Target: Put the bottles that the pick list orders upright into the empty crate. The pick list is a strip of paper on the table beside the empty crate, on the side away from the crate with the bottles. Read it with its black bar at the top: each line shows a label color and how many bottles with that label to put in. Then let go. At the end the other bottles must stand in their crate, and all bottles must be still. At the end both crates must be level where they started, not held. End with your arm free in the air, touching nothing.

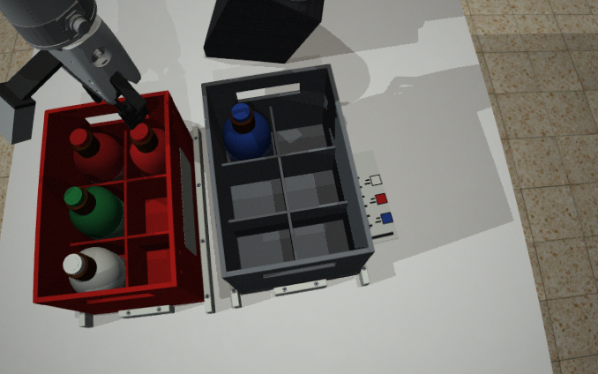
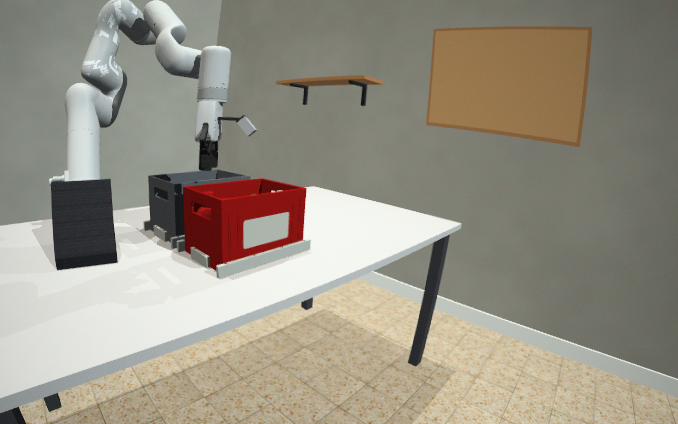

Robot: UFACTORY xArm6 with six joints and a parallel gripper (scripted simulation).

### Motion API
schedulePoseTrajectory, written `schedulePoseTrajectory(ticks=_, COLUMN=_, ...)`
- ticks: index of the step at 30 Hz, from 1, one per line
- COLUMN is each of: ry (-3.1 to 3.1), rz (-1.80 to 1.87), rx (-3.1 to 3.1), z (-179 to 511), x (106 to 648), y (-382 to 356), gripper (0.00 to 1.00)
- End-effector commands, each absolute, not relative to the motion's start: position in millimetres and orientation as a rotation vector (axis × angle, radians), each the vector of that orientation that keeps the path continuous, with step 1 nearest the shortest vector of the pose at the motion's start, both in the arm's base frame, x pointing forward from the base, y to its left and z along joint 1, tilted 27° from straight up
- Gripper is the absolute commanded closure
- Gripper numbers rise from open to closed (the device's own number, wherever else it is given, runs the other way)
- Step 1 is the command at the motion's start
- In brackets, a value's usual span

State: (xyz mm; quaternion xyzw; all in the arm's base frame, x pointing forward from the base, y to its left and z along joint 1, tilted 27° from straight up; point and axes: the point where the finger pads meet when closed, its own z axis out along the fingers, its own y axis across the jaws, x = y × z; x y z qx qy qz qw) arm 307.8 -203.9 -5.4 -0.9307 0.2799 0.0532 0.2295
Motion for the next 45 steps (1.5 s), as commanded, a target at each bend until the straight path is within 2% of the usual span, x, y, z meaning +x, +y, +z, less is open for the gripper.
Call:
schedulePoseTrajectory(ticks=1, ry=0.771, rz=0.142, rx=-2.563, z=-6, x=309, y=-205, gripper=0.35)
schedulePoseTrajectory(ticks=45, ry=0.771, rz=0.142, rx=-2.563, z=-51, x=310, y=-182, gripper=0.35)
